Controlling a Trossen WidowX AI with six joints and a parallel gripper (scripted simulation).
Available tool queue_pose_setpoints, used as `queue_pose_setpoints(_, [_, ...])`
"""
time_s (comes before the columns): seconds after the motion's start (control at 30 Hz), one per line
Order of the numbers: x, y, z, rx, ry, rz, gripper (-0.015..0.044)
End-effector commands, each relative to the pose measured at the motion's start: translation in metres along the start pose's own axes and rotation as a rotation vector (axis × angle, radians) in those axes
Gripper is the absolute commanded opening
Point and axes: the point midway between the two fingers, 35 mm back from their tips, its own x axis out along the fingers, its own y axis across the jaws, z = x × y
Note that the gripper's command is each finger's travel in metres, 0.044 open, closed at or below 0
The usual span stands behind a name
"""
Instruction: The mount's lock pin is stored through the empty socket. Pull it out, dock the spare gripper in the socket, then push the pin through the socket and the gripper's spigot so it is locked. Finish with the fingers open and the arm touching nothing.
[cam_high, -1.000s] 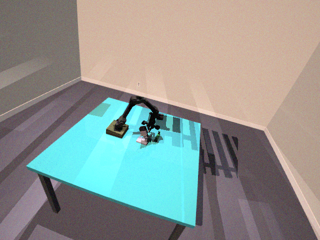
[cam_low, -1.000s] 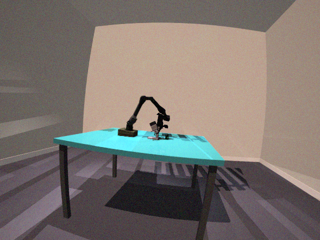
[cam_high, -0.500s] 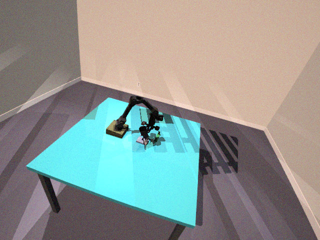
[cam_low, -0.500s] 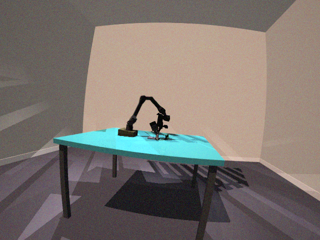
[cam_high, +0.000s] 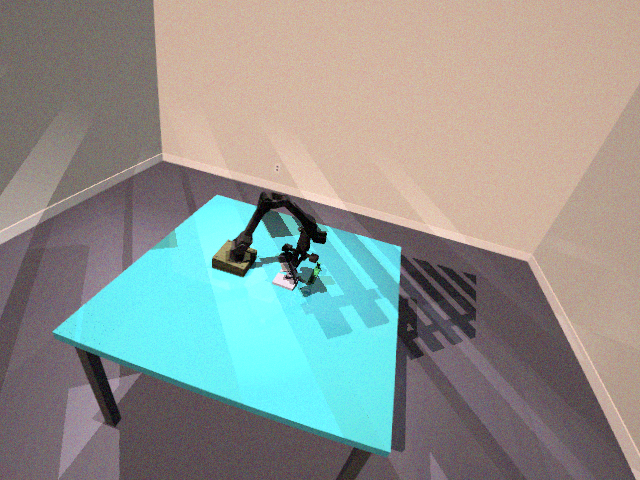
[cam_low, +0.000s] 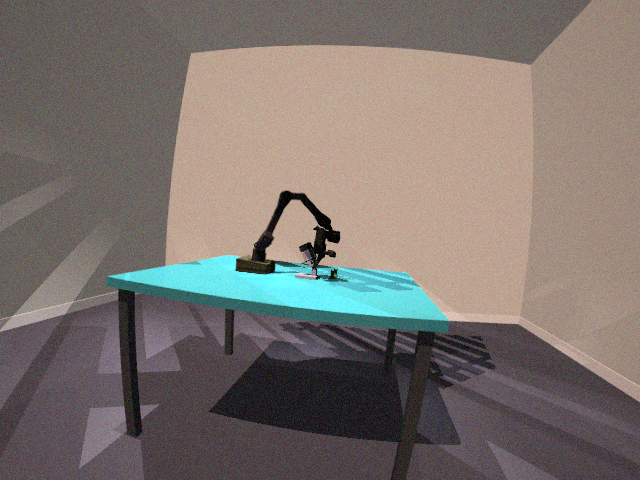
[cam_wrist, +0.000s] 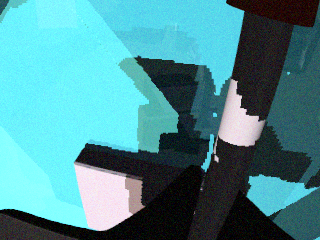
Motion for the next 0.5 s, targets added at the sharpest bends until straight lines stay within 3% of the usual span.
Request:
queue_pose_setpoints(0.0, [-0.002,-0.001,-0.003,0.0,-0.008,-0.004,0.0])
queue_pose_setpoints(0.47, [0.0,-0.001,-0.013,-0.002,-0.008,0.006,0.0])
